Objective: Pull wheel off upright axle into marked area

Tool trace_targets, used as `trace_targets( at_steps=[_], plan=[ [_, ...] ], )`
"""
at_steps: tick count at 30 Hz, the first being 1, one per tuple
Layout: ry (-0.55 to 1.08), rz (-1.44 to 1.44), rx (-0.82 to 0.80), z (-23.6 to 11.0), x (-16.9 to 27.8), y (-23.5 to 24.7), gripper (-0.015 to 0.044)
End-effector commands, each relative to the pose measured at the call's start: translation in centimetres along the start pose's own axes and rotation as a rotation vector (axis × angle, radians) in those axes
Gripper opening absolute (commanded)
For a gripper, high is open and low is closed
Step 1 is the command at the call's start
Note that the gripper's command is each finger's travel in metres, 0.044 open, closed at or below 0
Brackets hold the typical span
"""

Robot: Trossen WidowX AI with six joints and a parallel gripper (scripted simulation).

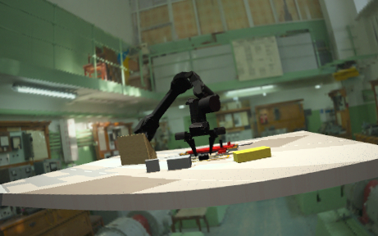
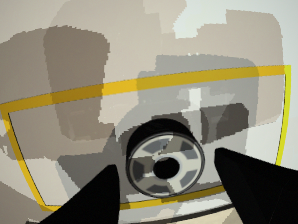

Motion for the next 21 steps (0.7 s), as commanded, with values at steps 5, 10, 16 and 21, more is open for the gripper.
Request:
trace_targets(
  at_steps=[5, 10, 16, 21],
  plan=[
    [-0.006, -0.001, -0.010, -5.2, -0.1, 0.0, 0.0300],
    [-0.007, 0.004, -0.021, -5.1, -0.2, -0.2, 0.0326],
    [-0.011, 0.005, -0.013, -8.2, 1.3, -4.6, 0.0440],
    [-0.006, 0.004, -0.006, -10.0, 2.8, -8.3, 0.0440]
  ],
)
Point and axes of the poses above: the point midway between the two fingers, 35 mm back from their tips, its own z axis out along the fingers, its own y axis across the jaws, x = y × z, the point moved 10 cm from there along -z, back along the fingers, and after that the axes turned 3 degrees about z, right-handed, at the moved point
